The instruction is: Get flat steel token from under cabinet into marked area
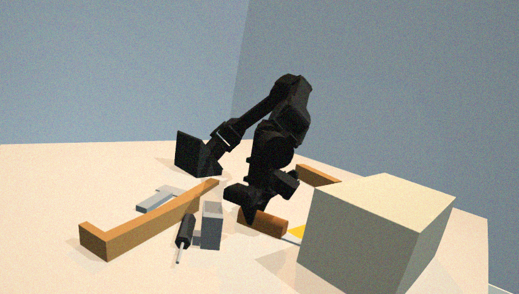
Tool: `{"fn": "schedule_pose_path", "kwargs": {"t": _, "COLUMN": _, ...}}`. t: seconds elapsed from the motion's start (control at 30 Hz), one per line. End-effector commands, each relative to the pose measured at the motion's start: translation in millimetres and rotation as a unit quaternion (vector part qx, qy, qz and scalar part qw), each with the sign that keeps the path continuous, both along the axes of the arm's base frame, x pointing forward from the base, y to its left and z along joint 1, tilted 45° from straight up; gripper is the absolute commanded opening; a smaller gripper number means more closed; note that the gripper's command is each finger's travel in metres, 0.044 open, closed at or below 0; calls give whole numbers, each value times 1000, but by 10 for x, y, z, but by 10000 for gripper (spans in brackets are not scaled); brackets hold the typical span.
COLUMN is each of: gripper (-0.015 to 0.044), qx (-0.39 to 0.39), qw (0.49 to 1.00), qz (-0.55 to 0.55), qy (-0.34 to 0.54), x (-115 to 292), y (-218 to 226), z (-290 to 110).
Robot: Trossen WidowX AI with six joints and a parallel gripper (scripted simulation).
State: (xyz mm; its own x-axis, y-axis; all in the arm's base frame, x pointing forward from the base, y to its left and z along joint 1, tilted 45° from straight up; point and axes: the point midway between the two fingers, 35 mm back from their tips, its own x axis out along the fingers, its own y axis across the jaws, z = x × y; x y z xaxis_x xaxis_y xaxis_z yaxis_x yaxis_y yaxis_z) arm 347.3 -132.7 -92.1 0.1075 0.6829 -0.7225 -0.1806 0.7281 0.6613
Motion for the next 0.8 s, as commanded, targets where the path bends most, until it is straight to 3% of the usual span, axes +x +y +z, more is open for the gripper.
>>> {"fn": "schedule_pose_path", "kwargs": {"t": 0.0, "gripper": 0, "qx": -1, "qw": 1000, "qz": 0, "qy": 0, "x": 44, "y": 0, "z": 11}}
{"fn": "schedule_pose_path", "kwargs": {"t": 0.77, "gripper": 0, "qx": 0, "qw": 1000, "qz": 0, "qy": -1, "x": 275, "y": 13, "z": 61}}
